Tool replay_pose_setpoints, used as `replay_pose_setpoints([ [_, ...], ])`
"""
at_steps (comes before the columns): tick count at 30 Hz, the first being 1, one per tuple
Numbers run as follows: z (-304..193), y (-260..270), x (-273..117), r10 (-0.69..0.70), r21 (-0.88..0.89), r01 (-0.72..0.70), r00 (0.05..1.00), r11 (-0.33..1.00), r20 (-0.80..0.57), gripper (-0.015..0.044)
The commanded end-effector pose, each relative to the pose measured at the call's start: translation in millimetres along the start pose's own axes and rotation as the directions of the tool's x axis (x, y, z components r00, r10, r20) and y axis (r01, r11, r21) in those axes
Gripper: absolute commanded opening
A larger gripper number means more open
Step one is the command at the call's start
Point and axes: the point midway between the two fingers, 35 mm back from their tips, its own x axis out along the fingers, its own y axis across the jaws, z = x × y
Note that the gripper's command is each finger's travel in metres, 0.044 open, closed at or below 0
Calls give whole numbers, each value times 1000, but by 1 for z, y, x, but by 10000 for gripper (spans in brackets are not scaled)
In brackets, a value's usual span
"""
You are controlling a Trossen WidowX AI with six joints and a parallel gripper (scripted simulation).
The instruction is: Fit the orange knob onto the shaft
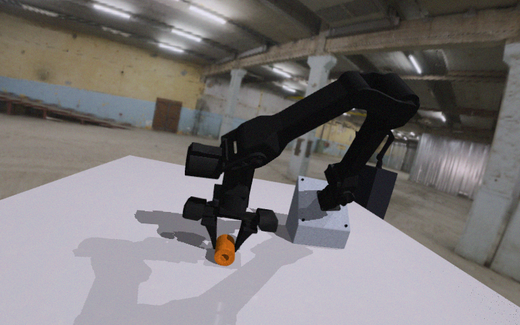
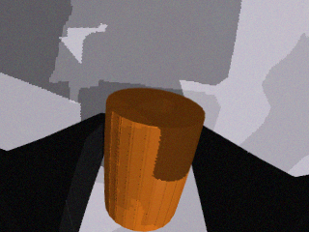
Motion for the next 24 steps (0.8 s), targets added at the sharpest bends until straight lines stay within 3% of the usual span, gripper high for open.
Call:
replay_pose_setpoints([
  [1, -2, 0, -2, 1, 1, -1, 999, 1000, 42, 181],
  [24, -23, 0, -15, 1, -1, 0, 915, 1000, 404, 181],
])
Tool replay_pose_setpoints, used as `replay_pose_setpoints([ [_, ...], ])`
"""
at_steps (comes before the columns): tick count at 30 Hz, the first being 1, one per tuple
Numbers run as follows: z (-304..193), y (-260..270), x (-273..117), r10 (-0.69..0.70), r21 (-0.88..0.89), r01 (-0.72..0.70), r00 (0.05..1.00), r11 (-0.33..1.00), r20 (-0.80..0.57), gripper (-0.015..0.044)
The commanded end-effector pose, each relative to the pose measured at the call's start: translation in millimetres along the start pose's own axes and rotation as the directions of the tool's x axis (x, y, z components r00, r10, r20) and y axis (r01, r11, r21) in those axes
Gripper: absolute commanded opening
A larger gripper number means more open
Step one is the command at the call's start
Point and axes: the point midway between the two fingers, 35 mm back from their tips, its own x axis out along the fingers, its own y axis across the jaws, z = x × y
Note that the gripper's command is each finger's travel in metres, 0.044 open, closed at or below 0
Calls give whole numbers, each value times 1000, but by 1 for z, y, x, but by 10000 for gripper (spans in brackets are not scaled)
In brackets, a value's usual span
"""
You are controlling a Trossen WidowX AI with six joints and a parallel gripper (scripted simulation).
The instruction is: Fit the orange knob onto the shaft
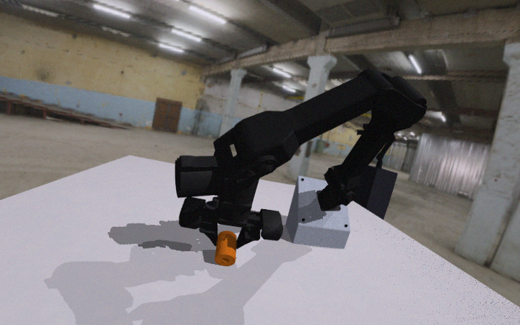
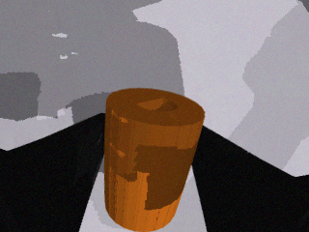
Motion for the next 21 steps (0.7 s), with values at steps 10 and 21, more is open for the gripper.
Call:
replay_pose_setpoints([
  [10, -12, 1, -10, 3, 3, -3, 975, 1000, 221, 181],
  [21, -23, 1, -15, 1, 4, -3, 916, 1000, 400, 181],
])
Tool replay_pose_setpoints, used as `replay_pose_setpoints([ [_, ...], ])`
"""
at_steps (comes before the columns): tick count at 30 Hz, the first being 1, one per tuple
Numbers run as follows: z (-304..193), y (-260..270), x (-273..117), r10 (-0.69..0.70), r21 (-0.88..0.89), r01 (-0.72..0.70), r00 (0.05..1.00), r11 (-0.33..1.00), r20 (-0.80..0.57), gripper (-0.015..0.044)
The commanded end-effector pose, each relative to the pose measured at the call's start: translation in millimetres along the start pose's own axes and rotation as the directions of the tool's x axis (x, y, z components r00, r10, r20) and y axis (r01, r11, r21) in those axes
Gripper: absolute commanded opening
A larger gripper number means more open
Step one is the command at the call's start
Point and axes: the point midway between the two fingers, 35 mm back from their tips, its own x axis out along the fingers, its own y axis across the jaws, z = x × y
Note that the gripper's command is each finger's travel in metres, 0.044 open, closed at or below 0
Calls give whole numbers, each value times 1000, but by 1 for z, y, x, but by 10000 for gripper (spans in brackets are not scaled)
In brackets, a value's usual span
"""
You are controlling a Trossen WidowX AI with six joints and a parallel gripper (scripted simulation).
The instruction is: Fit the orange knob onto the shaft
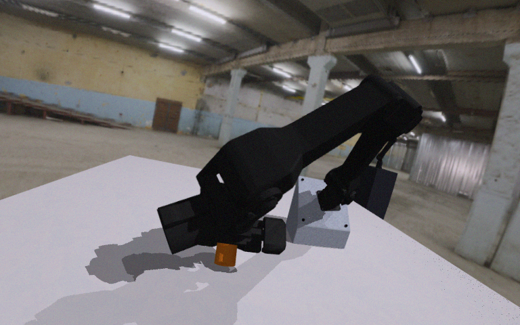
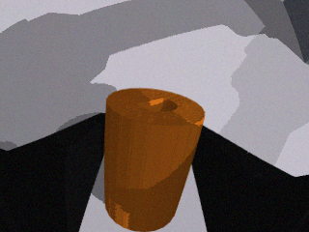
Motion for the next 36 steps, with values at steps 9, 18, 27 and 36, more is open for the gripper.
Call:
replay_pose_setpoints([
  [9, -10, 1, -9, 3, 5, -4, 979, 1000, 206, 181],
  [18, -19, 1, -13, 1, 5, -3, 935, 1000, 355, 181],
  [27, -26, 1, -17, -2, 3, 1, 893, 1000, 449, 181],
  [36, -28, 1, -20, 0, 5, -3, 902, 1000, 432, 181],
])
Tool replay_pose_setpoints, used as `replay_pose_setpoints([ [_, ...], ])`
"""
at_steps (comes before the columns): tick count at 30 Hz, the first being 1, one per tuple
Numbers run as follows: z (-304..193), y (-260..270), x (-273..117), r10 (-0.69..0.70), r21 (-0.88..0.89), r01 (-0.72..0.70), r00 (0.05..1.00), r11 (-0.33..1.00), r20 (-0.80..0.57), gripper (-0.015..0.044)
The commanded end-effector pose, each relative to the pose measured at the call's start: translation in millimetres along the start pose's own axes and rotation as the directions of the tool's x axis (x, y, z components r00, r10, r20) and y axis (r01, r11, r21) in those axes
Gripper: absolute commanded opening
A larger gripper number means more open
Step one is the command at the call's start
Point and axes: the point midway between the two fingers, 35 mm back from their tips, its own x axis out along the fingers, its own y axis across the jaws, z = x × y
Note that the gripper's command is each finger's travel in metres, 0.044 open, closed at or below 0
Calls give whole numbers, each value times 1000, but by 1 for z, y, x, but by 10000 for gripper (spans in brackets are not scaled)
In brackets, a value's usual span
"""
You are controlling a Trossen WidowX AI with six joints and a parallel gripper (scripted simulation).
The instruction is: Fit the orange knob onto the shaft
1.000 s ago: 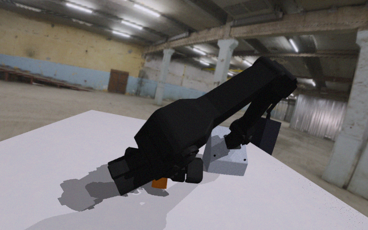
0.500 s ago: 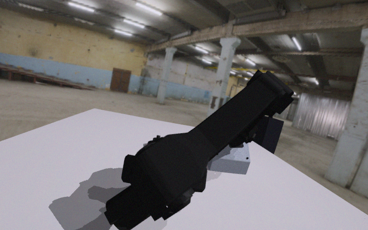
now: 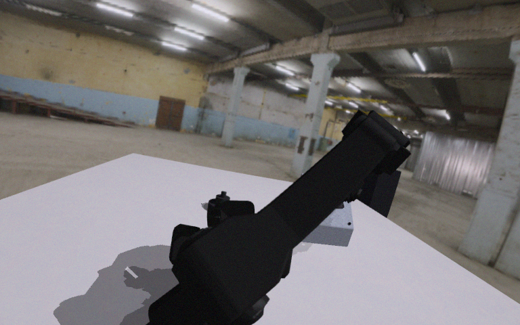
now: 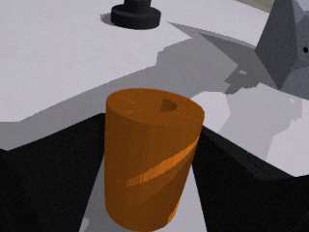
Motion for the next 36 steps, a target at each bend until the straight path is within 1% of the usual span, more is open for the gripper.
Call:
replay_pose_setpoints([
  [1, -1, 0, -4, 1, 6, -1, 1000, 1000, -4, 181],
  [3, -2, 0, -5, 2, 6, -2, 1000, 1000, -5, 181],
  [6, -1, 0, -2, 2, 0, -2, 1000, 1000, -1, 260],
  [30, -1, 0, -2, 2, 0, -2, 1000, 1000, -1, 260],
  [36, -1, 0, -2, 2, 0, -2, 1000, 1000, -1, 417],
])
